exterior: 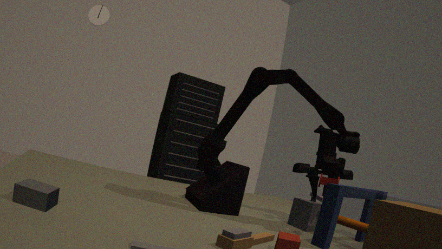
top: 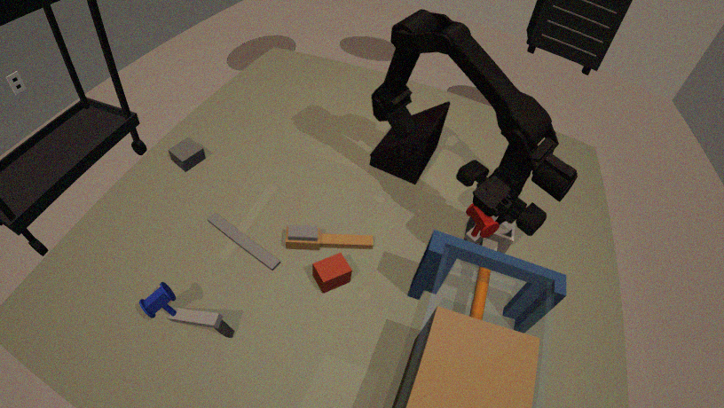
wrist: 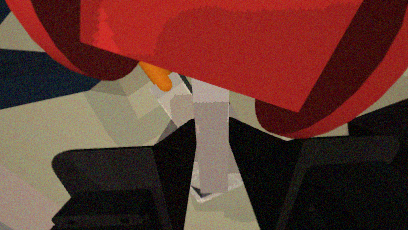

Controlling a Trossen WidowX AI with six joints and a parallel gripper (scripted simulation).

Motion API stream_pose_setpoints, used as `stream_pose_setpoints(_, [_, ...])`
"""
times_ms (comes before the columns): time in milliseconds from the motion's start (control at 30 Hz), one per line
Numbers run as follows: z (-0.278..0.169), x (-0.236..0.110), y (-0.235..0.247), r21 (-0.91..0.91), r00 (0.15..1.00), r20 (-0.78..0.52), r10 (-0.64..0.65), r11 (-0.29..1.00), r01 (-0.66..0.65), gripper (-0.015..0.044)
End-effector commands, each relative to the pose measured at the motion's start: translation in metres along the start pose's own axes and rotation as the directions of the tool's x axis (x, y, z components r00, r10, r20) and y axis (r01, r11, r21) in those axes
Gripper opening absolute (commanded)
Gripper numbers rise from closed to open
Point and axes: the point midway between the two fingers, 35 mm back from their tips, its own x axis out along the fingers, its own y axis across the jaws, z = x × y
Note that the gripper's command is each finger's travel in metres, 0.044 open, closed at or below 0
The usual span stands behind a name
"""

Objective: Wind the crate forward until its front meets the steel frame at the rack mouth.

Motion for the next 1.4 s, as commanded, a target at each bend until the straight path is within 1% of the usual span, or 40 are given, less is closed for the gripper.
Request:
stream_pose_setpoints(0, [-0.001, -0.001, -0.001, 0.003, 1.000, 0.012, 0.008, 1.000, -0.008, 0.0000])
stream_pose_setpoints(333, [-0.001, 0.001, -0.001, 0.007, 1.000, 0.006, 0.003, 1.000, -0.003, 0.0000])
stream_pose_setpoints(467, [-0.001, 0.002, -0.004, 0.075, 1.000, 0.009, -0.003, 0.997, 0.002, 0.0000])
stream_pose_setpoints(600, [-0.001, 0.002, -0.005, 0.089, 1.000, 0.009, -0.004, 0.996, 0.003, 0.0000])
stream_pose_setpoints(700, [-0.001, 0.002, -0.008, 0.152, 1.000, 0.012, -0.009, 0.988, 0.007, 0.0000])
stream_pose_setpoints(867, [-0.002, 0.003, -0.008, 0.167, 1.000, 0.012, -0.010, 0.986, 0.008, 0.0000])
stream_pose_setpoints(967, [-0.002, 0.003, -0.011, 0.229, 1.000, 0.014, -0.015, 0.973, 0.011, 0.0000])
stream_pose_setpoints(1367, [-0.002, 0.008, -0.011, 0.232, 1.000, 0.015, -0.016, 0.973, 0.012, 0.0000])
